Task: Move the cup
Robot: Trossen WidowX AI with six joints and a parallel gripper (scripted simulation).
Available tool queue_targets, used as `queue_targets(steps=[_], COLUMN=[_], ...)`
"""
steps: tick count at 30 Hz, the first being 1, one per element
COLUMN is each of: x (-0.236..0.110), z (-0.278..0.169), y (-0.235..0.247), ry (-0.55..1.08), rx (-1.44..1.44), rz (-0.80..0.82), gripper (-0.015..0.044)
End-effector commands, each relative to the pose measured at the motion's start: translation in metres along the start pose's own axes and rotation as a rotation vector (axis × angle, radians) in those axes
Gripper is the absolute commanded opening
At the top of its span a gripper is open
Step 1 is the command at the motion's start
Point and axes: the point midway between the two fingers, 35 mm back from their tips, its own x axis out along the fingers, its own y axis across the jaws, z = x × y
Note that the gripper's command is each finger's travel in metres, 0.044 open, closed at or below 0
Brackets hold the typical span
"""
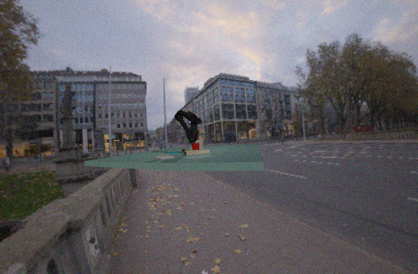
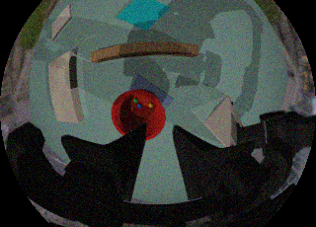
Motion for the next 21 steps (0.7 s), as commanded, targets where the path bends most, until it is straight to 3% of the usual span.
queue_targets(steps=[1, 21], x=[0.010, 0.042], z=[0.000, 0.001], y=[-0.001, -0.001], ry=[-0.010, -0.011], rx=[-0.009, -0.008], rz=[-0.008, -0.009], gripper=[0.0148, 0.0148])
